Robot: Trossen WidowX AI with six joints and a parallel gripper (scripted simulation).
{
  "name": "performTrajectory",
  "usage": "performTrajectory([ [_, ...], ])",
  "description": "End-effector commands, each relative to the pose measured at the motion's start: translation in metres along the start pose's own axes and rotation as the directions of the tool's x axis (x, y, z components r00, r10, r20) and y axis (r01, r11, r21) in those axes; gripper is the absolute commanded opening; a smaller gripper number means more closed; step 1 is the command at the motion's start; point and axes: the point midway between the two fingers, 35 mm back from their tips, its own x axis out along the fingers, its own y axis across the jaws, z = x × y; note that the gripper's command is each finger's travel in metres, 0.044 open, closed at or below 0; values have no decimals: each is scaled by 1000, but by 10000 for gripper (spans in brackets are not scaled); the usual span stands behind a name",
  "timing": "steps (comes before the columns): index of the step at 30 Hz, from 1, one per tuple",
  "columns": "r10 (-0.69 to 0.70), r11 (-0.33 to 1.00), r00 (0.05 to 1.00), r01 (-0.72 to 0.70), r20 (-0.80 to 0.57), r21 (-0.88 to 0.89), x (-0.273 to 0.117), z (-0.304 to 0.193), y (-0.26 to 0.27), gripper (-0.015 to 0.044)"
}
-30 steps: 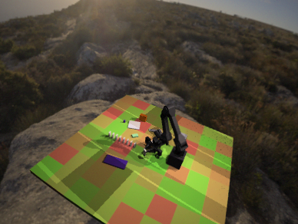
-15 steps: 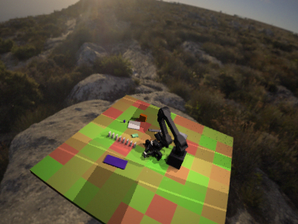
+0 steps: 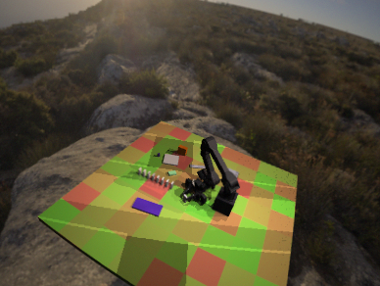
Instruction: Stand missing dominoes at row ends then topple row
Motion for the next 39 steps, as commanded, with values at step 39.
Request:
performTrajectory([
  [39,128,981,546,55,-828,189,53,26,-18,440],
])
